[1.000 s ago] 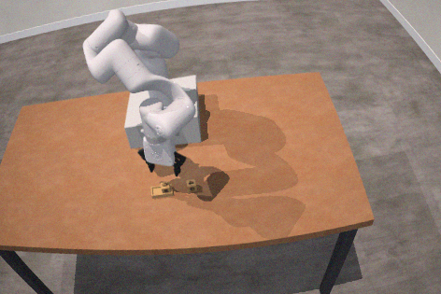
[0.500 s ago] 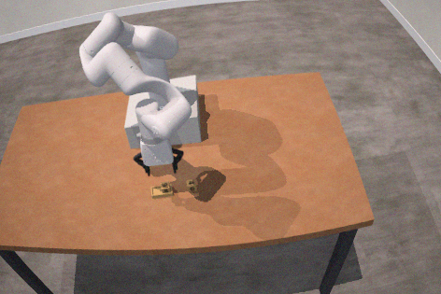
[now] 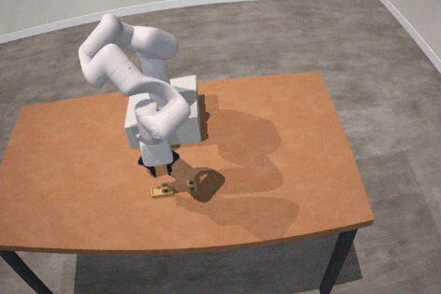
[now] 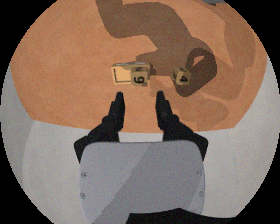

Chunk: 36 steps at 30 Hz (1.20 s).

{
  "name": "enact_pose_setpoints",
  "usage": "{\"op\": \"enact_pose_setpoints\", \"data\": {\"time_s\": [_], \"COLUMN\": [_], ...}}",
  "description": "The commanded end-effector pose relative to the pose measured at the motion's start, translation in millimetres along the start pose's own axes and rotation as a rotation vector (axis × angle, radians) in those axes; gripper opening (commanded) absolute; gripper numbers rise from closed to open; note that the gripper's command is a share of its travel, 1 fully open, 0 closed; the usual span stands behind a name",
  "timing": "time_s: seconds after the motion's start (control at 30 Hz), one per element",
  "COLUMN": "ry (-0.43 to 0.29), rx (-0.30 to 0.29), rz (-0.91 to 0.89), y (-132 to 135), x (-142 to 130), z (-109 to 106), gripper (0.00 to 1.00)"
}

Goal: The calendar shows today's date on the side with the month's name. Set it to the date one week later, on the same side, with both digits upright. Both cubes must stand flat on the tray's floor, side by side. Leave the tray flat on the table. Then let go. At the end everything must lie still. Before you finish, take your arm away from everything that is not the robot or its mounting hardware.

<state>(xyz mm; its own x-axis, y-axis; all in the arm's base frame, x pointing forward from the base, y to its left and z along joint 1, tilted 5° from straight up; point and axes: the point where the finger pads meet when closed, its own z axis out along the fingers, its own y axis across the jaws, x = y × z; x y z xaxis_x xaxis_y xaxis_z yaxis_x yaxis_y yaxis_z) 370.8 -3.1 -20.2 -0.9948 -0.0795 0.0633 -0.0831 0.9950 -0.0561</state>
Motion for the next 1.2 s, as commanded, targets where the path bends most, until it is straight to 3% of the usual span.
{"op": "enact_pose_setpoints", "data": {"time_s": [0.0,1.17], "ry": [-0.003,-0.002], "rx": [0.000,0.000], "rz": [0.000,-0.001], "y": [0.1,0.0], "x": [-1.1,-1.1], "z": [-1.1,2.7], "gripper": [0.49,0.49]}}
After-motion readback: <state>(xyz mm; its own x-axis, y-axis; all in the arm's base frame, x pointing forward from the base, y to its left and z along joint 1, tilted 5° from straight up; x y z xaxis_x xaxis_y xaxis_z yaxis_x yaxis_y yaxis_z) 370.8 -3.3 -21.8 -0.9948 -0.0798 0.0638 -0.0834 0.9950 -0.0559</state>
